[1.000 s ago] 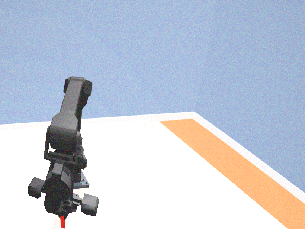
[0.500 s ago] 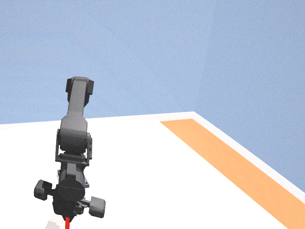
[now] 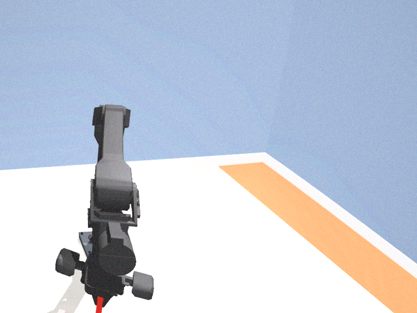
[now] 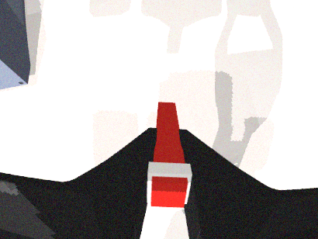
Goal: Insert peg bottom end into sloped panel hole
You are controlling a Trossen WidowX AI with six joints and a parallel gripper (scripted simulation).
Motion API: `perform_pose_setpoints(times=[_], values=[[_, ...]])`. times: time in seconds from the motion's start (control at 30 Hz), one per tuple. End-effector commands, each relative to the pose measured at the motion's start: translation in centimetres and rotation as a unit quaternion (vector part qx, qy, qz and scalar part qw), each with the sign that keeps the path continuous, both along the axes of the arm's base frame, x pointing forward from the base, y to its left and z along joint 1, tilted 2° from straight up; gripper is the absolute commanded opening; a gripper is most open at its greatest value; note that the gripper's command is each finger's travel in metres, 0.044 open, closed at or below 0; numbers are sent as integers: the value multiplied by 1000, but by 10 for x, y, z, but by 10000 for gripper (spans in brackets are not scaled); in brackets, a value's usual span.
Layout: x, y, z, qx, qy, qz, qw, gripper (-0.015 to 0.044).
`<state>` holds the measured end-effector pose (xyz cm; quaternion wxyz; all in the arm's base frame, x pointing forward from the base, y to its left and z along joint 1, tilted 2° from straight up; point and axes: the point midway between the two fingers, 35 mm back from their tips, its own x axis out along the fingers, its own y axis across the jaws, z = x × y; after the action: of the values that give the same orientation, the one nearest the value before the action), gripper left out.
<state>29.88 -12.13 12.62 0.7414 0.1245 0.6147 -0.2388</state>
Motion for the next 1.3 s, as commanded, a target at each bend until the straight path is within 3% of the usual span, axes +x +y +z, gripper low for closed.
perform_pose_setpoints(times=[0.0,1.27], values=[[0,3,1,-10,-7,0,1000,0],[19,42,-3,-75,-71,32,994,0]])
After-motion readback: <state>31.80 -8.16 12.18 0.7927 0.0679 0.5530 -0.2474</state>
